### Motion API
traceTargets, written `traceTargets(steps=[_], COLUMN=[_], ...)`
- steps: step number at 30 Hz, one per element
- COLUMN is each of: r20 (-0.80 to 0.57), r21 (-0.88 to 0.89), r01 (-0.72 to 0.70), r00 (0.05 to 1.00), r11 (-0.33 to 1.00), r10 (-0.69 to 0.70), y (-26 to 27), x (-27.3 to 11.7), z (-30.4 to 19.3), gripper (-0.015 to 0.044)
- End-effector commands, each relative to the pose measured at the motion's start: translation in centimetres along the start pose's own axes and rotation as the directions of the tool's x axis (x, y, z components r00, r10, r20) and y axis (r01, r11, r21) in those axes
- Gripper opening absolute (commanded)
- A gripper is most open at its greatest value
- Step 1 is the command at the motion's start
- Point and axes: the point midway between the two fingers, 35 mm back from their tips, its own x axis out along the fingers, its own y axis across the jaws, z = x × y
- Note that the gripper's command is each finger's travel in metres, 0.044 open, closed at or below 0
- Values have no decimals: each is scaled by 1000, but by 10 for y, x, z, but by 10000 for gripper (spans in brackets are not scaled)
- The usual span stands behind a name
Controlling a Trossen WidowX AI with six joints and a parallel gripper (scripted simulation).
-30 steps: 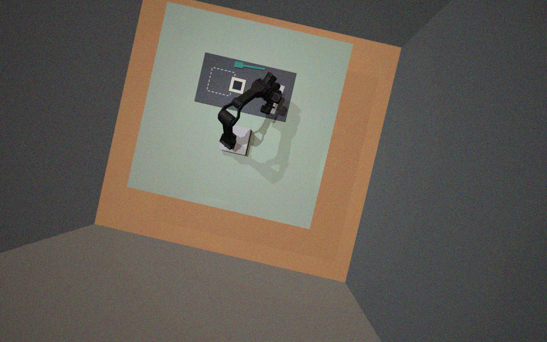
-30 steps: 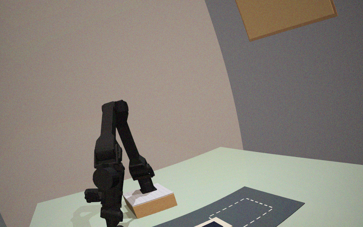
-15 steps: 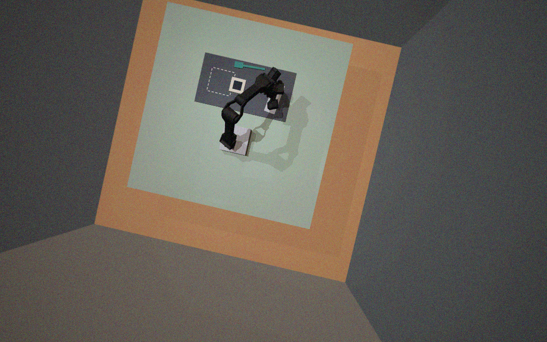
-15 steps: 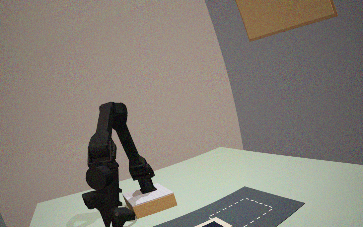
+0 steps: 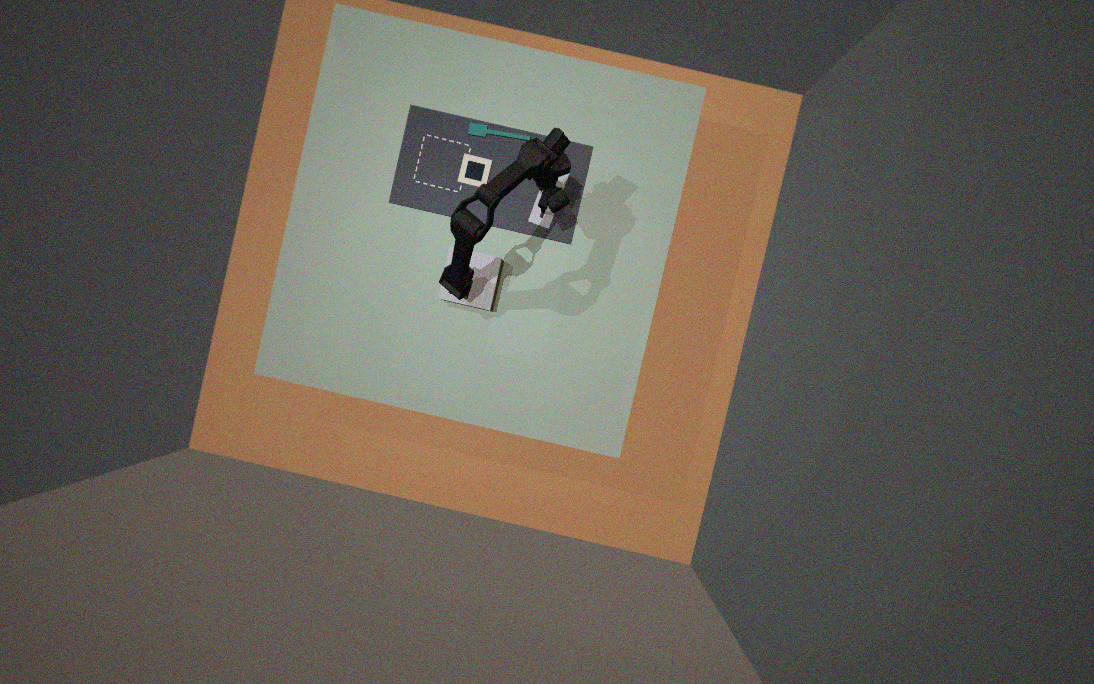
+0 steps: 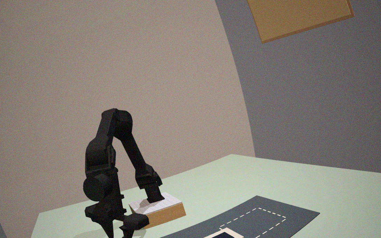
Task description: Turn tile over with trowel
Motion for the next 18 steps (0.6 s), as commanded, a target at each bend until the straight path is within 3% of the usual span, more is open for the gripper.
traceTargets(steps=[1,18], r20=[-29,-165], r21=[-118,-596], r01=[-26,-193], r00=[999,979], r11=[993,780], r10=[23,116], y=[3,13], x=[-2,-13], z=[3,8], gripper=[270,270])
